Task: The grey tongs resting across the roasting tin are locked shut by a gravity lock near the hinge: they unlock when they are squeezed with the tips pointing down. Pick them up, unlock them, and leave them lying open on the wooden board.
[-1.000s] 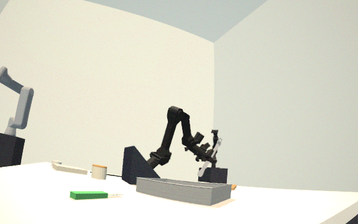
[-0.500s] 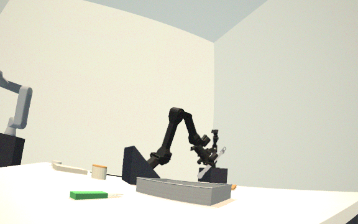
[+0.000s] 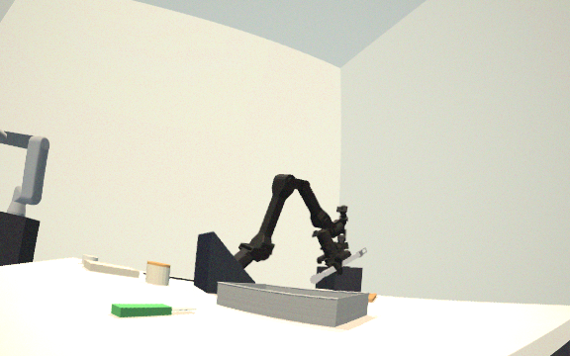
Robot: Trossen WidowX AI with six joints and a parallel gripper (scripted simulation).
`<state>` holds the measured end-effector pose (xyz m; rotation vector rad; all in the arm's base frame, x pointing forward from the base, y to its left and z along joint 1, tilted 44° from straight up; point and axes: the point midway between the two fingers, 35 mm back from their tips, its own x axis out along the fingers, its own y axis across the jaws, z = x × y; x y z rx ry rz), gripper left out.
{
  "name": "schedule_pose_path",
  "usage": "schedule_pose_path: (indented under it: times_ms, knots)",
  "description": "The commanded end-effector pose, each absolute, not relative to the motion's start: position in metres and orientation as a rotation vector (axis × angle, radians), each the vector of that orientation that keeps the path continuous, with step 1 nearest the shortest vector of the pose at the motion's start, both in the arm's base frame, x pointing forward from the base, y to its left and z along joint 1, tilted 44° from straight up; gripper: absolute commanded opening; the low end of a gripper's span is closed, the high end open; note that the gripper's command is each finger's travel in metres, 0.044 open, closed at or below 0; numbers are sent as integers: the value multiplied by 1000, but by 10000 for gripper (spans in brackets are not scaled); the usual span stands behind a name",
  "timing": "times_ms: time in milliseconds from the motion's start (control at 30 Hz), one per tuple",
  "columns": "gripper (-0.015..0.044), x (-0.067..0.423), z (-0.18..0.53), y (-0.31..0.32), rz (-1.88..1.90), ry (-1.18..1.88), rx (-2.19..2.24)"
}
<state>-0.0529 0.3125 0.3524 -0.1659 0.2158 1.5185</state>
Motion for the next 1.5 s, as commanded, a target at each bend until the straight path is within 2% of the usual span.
schedule_pose_path:
  times_ms: [0, 733, 1467]
  knots:
    - [-150, -49, 350, 314, 1516, 289, -191]
    - [-150, -27, 319, 296, 1384, 824, -357]
    - [-150, -27, 305, 311, 1381, 828, -359]
